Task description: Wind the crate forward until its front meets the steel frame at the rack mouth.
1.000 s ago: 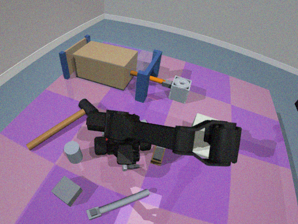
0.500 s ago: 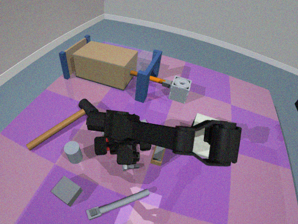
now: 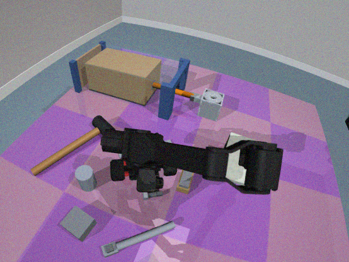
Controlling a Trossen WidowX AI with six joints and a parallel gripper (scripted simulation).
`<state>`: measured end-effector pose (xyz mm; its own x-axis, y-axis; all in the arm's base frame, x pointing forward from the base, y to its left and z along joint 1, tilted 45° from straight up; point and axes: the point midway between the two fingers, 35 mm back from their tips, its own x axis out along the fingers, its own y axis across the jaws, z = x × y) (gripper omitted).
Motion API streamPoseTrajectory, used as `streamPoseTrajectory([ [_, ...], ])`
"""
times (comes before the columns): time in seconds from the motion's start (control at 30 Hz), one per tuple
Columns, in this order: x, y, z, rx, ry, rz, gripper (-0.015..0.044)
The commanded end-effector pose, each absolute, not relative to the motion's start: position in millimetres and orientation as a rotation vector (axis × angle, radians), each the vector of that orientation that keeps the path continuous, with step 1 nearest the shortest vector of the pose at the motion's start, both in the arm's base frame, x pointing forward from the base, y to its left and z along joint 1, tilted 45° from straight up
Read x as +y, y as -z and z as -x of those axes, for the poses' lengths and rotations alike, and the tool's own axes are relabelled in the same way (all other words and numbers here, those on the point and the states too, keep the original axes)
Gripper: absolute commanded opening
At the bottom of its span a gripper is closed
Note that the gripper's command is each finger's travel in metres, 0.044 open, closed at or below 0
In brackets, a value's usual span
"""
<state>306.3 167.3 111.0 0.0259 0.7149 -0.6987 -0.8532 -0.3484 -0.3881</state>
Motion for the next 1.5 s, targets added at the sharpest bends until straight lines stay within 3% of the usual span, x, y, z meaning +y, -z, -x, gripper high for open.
streamPoseTrajectory([
  [0.0,157.6,-119.0,-309.4,0.189,-1.633,1.039,0.0000],
  [0.4,58.4,-216.4,-303.4,0.201,-1.640,1.027,0.0000],
  [1.0,56.4,-212.6,-304.1,0.225,-1.637,1.017,0.0000],
  [1.47,-32.1,-146.3,-330.2,0.694,-1.398,0.644,0.0000],
])
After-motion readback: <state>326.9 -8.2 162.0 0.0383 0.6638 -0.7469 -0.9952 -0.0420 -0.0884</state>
